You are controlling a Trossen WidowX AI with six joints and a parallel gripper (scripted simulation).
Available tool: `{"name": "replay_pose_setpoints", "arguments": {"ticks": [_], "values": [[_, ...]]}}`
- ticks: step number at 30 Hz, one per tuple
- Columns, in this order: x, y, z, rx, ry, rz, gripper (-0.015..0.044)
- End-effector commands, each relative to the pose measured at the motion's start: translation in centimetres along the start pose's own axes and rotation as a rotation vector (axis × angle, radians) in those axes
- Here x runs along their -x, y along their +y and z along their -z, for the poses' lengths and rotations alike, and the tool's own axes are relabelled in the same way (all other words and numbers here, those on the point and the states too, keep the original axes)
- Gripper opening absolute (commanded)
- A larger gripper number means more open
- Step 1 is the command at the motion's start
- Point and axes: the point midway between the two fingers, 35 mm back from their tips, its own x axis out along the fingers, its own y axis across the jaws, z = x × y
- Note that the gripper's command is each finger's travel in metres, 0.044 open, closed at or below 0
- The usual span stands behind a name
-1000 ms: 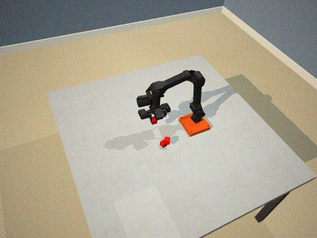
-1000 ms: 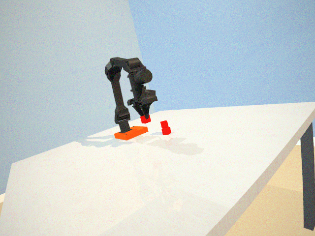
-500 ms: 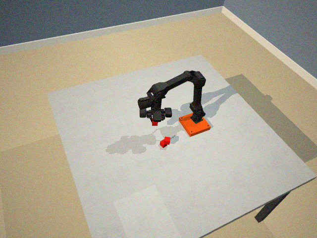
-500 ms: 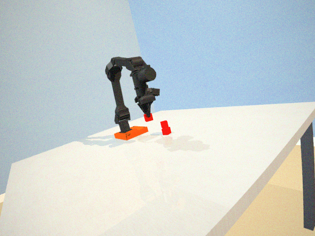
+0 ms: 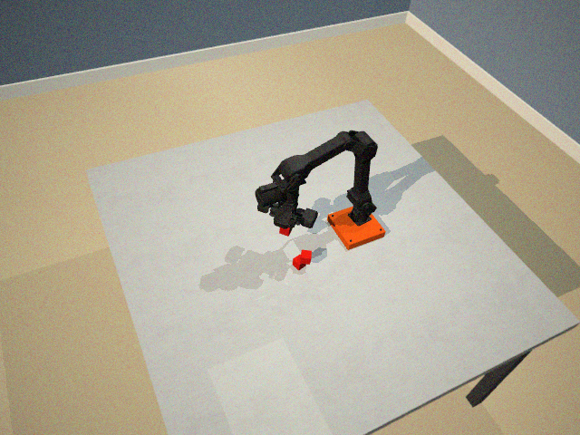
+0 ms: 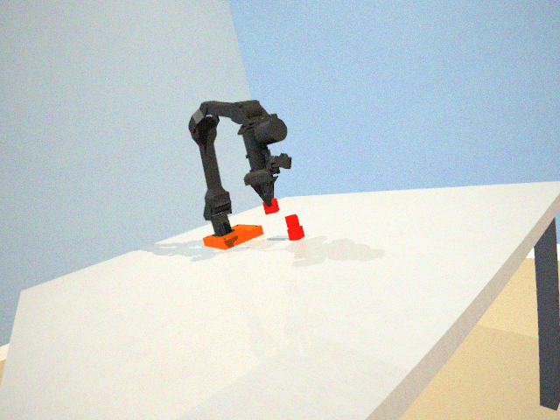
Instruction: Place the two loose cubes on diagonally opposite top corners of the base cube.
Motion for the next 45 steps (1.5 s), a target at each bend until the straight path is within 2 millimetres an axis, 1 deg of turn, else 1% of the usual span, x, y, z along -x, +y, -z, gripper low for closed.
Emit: {"name": "replay_pose_setpoints", "arguments": {"ticks": [1, 39, 41, 45], "values": [[-0.2, 0.4, -0.4, -0.099, 0.005, 0.001, 0.0105], [-0.8, 5.2, -4.2, -1.219, 0.004, -0.001, 0.0105], [-0.9, 5.4, -4.3, -1.258, 0.004, -0.001, 0.0105], [-0.9, 5.4, -4.3, -1.263, 0.004, -0.001, 0.0105]]}}
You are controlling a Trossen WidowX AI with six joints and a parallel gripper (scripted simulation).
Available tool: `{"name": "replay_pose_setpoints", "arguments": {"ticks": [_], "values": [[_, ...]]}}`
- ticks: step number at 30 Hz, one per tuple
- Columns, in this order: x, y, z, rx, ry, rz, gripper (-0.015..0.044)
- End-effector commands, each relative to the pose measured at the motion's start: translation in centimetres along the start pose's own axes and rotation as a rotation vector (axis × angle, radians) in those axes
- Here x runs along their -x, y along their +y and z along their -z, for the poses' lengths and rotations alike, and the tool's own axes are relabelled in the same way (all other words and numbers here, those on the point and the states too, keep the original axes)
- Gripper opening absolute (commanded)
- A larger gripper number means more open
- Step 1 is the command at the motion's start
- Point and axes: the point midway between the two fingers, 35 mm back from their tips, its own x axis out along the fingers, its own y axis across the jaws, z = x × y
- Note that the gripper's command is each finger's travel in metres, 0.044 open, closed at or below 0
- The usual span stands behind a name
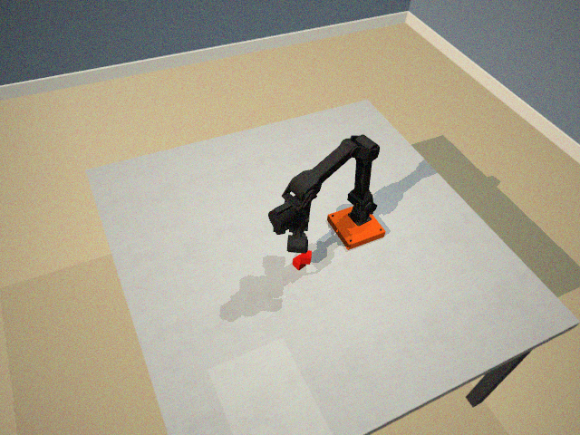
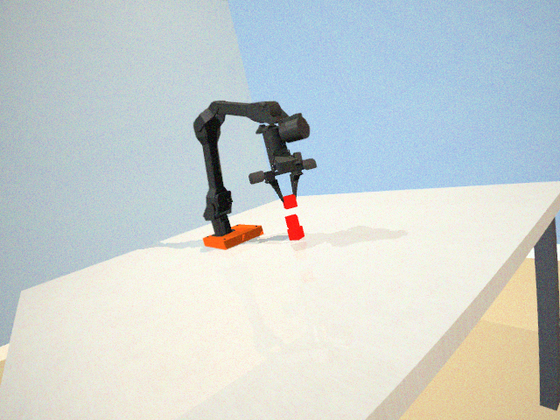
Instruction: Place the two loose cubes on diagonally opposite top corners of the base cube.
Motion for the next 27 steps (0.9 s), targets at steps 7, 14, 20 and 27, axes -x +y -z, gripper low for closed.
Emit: {"name": "replay_pose_setpoints", "arguments": {"ticks": [7, 14, 20, 27], "values": [[-2.2, -0.1, -0.1, -0.022, 0.000, 0.006, 0.0105], [-3.3, -0.2, 0.0, -0.024, 0.000, 0.006, 0.0105], [-3.3, -0.2, 0.0, -0.024, 0.000, 0.006, 0.0105], [-4.3, -0.1, -0.1, -0.022, 0.000, 0.006, 0.0105]]}}
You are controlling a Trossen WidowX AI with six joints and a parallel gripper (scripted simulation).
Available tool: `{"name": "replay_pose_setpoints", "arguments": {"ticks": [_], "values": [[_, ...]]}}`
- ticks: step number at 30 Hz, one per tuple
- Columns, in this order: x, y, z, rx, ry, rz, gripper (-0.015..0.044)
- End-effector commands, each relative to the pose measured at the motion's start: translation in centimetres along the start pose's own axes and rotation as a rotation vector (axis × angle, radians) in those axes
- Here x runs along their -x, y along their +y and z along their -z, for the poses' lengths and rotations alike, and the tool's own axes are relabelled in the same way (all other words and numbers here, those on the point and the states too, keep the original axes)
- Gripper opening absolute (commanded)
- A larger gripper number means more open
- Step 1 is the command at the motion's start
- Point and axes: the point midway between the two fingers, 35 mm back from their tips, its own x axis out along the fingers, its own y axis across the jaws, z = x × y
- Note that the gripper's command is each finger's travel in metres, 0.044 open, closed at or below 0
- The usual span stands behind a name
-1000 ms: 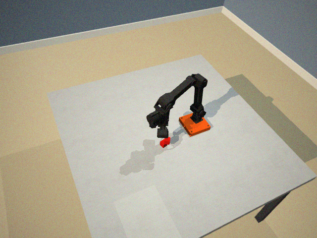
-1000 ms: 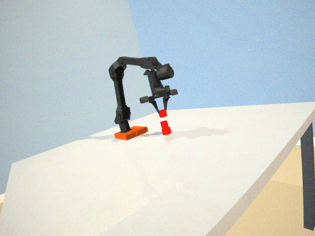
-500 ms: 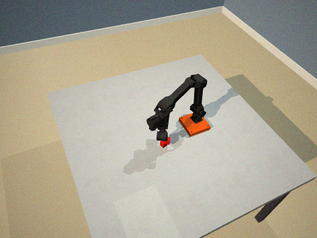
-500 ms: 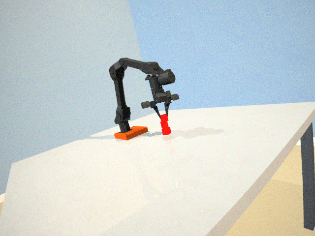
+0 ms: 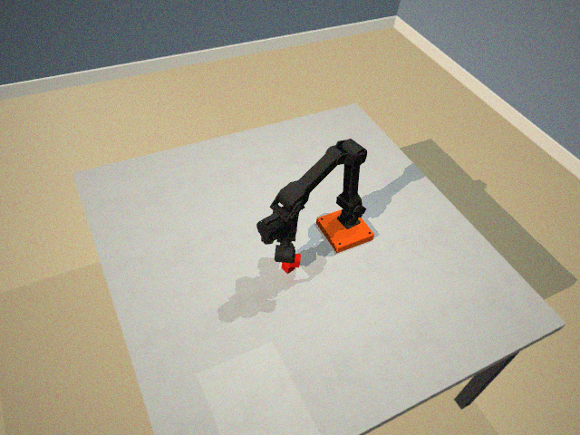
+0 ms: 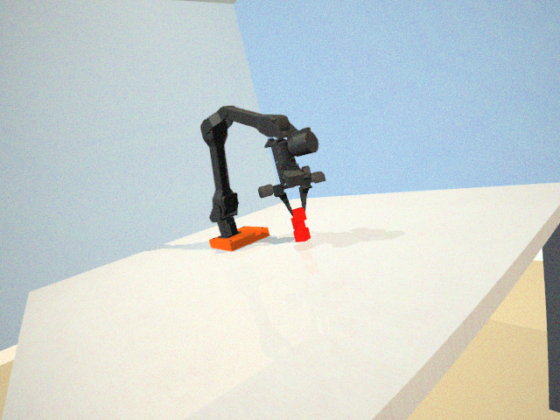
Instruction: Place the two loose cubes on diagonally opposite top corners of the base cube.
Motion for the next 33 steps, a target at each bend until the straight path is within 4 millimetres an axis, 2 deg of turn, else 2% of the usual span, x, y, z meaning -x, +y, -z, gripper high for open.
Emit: {"name": "replay_pose_setpoints", "arguments": {"ticks": [1, 9, 33], "values": [[-1.1, -0.1, 0.0, -0.002, 0.007, 0.013, 0.0105], [-2.8, -0.1, 0.0, 0.002, 0.007, 0.013, 0.0105], [-2.8, -0.1, 0.0, 0.002, 0.007, 0.013, 0.0105]]}}
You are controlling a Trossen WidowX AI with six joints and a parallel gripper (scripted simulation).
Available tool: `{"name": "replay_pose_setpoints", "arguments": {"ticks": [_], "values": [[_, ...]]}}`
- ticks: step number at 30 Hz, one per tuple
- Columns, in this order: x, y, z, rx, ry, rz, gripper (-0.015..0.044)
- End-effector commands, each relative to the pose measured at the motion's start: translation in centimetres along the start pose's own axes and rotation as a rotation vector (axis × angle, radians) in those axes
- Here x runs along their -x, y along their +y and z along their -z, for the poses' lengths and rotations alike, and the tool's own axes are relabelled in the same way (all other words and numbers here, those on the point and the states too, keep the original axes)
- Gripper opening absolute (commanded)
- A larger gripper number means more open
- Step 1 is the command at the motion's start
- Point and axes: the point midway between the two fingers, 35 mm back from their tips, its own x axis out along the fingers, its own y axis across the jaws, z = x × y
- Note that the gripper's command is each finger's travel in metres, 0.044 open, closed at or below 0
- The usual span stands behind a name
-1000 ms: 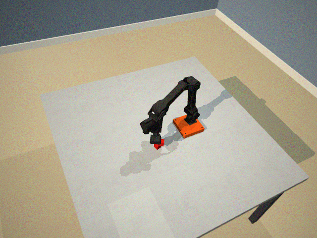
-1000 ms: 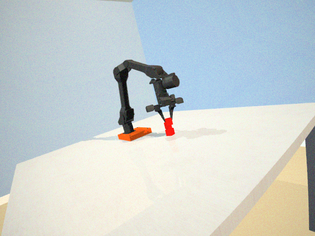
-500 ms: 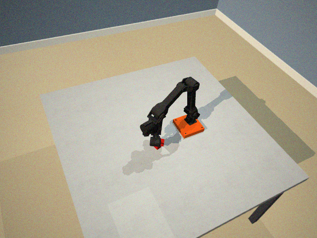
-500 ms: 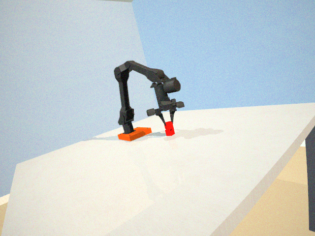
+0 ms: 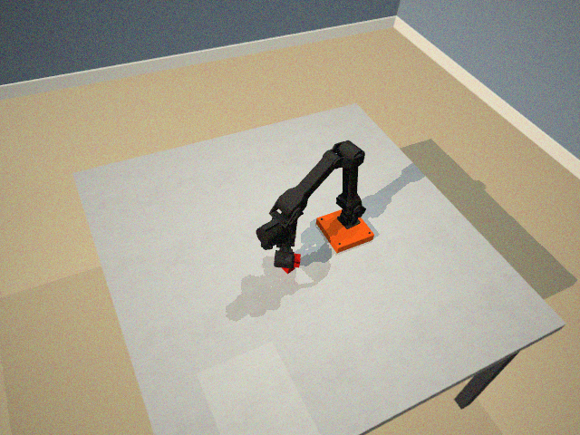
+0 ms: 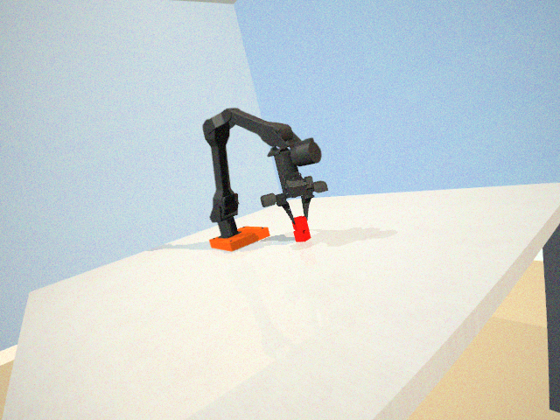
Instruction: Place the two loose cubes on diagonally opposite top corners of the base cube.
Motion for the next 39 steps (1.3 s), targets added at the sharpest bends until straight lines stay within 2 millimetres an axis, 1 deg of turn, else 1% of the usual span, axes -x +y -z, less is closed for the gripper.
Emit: {"name": "replay_pose_setpoints", "arguments": {"ticks": [1, 29, 33, 39], "values": [[-0.26, -0.05, -0.07, 0.003, -0.001, 0.005, 0.0105], [-0.30, -0.05, -0.07, 0.003, -0.001, 0.005, 0.0105], [-0.30, -0.05, -0.07, 0.003, -0.001, 0.005, 0.0205], [-0.09, -0.04, -0.05, 0.002, -0.001, 0.004, 0.0205]]}}
